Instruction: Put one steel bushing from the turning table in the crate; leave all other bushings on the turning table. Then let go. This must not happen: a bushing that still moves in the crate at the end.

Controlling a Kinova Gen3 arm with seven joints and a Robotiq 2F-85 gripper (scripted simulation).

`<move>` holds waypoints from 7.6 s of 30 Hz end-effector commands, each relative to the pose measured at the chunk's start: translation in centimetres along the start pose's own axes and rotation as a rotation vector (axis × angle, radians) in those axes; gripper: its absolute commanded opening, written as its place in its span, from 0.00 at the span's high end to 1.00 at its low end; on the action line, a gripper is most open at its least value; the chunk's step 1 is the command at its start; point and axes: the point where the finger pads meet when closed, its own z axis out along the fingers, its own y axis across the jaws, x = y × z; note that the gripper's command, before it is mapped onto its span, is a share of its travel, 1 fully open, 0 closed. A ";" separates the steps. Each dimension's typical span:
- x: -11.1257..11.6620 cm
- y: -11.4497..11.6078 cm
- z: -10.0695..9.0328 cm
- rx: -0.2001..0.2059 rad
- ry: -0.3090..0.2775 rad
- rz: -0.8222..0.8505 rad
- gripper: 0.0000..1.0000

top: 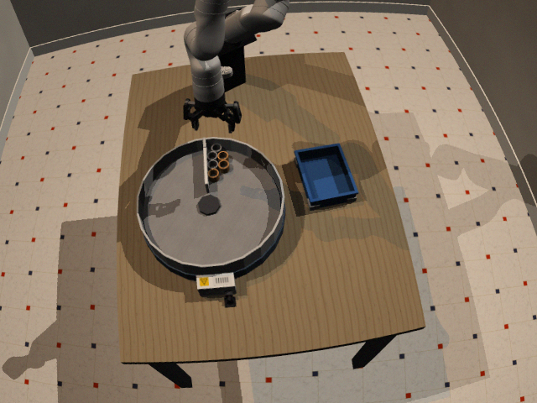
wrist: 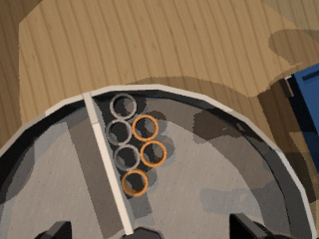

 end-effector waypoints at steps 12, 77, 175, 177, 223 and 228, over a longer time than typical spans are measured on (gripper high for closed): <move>0.0 0.0 0.0 0.000 -0.001 0.000 0.00; 0.0 0.0 0.0 0.000 -0.001 0.000 0.00; -1.6 -2.1 5.3 0.007 -0.004 0.002 0.00; -1.6 -2.1 5.3 0.007 -0.004 0.002 0.00; -1.6 -2.1 5.3 0.007 -0.004 0.002 0.00; -1.6 -2.1 5.3 0.007 -0.004 0.002 0.00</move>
